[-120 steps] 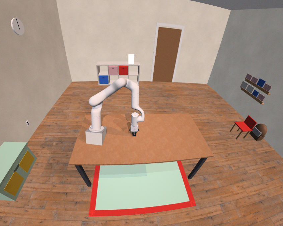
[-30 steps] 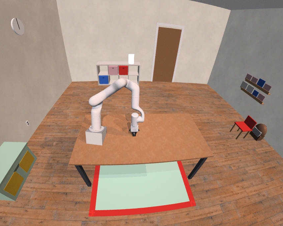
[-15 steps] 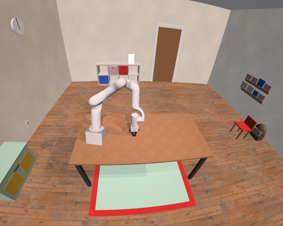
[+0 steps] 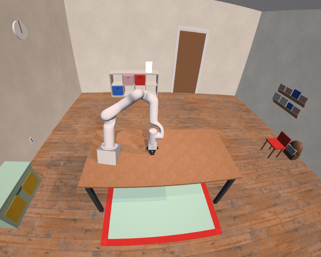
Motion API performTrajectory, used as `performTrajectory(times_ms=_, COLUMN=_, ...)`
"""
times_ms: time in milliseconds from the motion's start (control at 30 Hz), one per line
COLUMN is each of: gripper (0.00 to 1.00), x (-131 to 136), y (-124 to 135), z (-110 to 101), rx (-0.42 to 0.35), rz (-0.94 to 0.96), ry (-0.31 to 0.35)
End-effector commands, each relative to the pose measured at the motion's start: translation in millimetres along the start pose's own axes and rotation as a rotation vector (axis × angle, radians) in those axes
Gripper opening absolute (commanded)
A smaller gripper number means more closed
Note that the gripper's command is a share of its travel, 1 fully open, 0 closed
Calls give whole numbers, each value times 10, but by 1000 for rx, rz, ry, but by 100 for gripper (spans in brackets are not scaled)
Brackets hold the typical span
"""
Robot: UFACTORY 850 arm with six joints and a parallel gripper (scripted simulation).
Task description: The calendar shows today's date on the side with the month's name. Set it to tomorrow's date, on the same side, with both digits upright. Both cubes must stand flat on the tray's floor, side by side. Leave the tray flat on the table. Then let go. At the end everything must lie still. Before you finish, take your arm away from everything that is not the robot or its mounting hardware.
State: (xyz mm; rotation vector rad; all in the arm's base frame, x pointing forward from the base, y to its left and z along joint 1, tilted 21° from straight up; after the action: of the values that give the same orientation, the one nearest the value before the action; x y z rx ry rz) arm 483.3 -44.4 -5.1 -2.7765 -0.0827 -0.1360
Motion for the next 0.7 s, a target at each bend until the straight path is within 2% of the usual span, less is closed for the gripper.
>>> performTrajectory(times_ms=0, gripper=47, x=7, y=2, z=-6, rx=0, rz=0, ry=2)
performTrajectory(times_ms=300, gripper=47, x=7, y=2, z=-117, rx=0, rz=0, ry=2)
performTrajectory(times_ms=667, gripper=47, x=6, y=2, z=-666, rx=0, rz=0, ry=2)
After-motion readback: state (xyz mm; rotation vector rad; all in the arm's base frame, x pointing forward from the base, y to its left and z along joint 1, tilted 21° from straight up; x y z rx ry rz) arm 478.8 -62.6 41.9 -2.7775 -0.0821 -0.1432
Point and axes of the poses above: the point where the finger pads meet when closed, its own z axis out along the fingers, its own x axis across the jaws, y = z × x, the point moved 5 cm from there along -z, back along the fingers, and after that the axes turned 8 degrees about -z, right-handed, at the moved point
